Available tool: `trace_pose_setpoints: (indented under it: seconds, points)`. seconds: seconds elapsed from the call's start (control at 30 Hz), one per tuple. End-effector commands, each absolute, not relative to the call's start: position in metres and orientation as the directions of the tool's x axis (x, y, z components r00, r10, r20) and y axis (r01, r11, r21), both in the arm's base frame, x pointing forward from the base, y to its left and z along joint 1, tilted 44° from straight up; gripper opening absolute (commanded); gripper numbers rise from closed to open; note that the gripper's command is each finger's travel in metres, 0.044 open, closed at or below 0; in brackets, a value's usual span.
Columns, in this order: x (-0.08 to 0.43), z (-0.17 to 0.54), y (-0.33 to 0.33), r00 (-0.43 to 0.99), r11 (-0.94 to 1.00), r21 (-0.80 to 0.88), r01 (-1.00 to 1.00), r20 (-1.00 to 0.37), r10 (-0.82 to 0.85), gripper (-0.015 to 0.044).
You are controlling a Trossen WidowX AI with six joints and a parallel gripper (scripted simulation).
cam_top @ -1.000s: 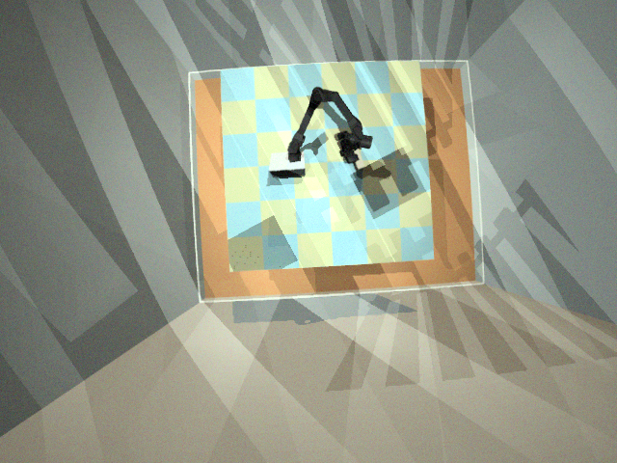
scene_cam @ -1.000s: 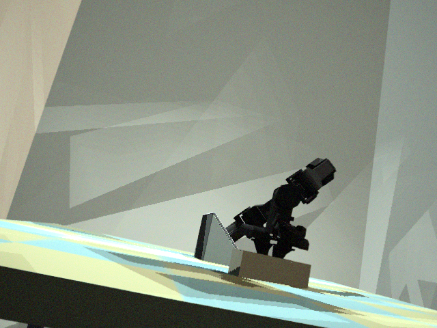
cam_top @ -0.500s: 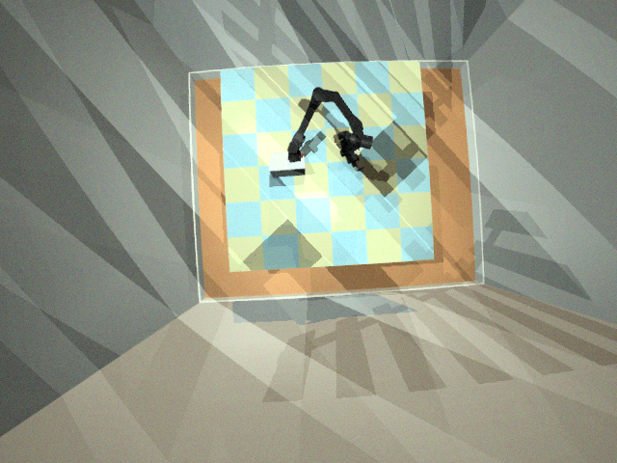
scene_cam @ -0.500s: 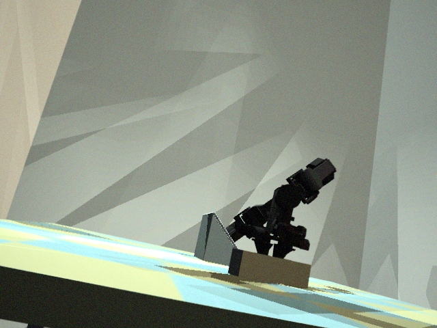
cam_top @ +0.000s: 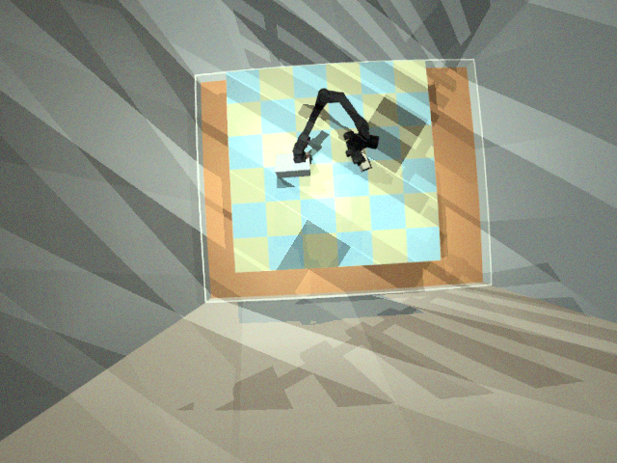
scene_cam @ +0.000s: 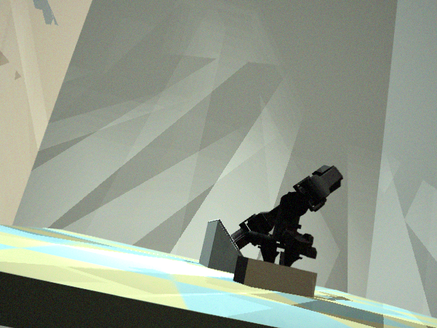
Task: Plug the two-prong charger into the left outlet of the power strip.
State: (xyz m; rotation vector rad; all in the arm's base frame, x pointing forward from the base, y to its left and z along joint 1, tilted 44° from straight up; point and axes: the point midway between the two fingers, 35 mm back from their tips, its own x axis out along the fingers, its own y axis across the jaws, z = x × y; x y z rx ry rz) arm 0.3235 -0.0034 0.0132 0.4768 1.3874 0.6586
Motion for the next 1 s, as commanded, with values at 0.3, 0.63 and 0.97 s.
trace_pose_setpoints:
  seconds: [0.3, 0.63, 0.97]
  points:
    - [0.3398, 0.0162, -0.0015, 0.079, 0.735, 0.656, -0.172, -0.734, 0.674, 0.0]
    - [0.339, 0.016, -0.0015, 0.079, 0.735, 0.656, -0.172, -0.734, 0.674, 0.0]
    - [0.3377, 0.016, -0.0017, 0.079, 0.735, 0.656, -0.172, -0.734, 0.674, 0.0]
